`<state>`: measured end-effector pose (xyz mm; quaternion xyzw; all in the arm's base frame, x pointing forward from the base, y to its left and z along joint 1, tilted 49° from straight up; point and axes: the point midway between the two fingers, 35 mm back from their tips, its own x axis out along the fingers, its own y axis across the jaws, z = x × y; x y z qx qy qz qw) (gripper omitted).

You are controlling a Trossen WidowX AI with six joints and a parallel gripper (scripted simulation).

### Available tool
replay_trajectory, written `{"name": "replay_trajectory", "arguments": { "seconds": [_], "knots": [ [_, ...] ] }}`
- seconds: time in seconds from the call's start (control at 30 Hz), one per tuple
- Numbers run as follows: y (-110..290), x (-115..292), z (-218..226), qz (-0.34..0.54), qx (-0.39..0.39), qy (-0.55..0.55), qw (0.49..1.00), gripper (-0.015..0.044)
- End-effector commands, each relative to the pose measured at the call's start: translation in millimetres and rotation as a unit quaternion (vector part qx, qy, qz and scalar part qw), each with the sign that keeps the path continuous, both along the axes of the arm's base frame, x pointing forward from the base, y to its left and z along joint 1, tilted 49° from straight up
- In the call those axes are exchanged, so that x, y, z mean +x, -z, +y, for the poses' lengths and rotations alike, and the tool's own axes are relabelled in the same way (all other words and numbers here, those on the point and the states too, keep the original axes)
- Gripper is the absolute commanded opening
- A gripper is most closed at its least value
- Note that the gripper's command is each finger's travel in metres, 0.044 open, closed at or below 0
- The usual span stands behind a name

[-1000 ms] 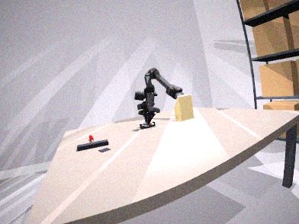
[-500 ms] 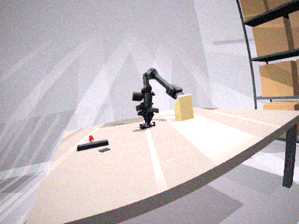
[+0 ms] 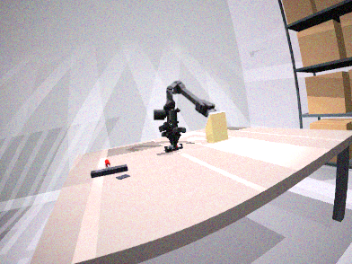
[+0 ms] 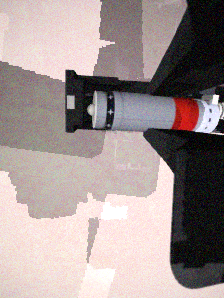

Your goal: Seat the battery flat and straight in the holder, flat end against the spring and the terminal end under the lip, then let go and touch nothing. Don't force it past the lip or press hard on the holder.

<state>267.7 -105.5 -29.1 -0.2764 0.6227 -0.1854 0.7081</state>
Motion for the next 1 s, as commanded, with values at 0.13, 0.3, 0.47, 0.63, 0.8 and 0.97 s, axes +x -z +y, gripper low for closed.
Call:
{"name": "replay_trajectory", "arguments": {
  "seconds": [0.13, 0.3, 0.47, 0.63, 0.8, 0.97],
  "knots": [
    [2.4, -5.6, -2.3, 0.027, -0.003, 0.019, 0.999, 0.0058],
    [1.5, -5.2, -3.1, 0.036, -0.003, 0.029, 0.999, 0.0058],
    [0.5, -4.8, -3.7, 0.046, -0.003, 0.038, 0.998, 0.0058],
    [-0.5, -4.4, -4.3, 0.055, -0.003, 0.047, 0.997, 0.0058],
    [-1.2, -3.8, -5.2, 0.065, -0.001, 0.056, 0.996, 0.0058],
    [-1.8, -3.4, -5.9, 0.072, 0.001, 0.062, 0.996, 0.0058]
  ]
}}
